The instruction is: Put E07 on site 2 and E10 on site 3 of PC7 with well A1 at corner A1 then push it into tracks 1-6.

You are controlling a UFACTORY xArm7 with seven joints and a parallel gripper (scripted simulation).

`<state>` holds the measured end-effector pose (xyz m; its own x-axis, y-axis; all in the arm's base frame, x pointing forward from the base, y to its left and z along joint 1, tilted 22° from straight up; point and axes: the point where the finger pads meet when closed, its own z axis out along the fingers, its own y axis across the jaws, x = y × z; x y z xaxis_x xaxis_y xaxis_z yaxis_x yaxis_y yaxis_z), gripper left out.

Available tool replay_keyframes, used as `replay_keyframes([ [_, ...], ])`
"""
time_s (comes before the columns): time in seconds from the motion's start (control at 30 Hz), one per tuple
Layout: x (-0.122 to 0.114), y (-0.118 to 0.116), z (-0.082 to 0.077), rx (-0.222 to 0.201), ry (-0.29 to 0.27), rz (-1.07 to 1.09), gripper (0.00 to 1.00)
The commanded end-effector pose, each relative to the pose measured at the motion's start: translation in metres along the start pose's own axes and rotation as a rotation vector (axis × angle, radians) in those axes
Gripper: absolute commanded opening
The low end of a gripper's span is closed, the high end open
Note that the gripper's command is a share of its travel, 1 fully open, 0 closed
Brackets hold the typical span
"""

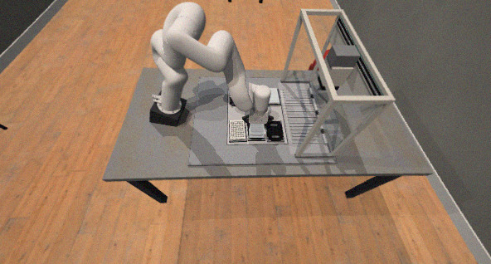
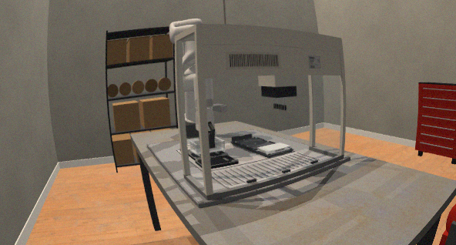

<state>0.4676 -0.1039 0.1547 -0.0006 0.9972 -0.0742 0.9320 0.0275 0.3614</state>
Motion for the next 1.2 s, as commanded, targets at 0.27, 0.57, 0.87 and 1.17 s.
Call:
replay_keyframes([
  [0.27,0.000,0.001,-0.007,-0.003,-0.001,0.000,0.00],
  [0.57,0.000,0.001,-0.012,-0.003,-0.001,0.000,0.00],
  [0.87,0.000,0.001,-0.024,-0.003,-0.001,0.000,0.00],
  [1.17,0.000,0.001,-0.039,-0.003,-0.001,0.000,0.00],
])
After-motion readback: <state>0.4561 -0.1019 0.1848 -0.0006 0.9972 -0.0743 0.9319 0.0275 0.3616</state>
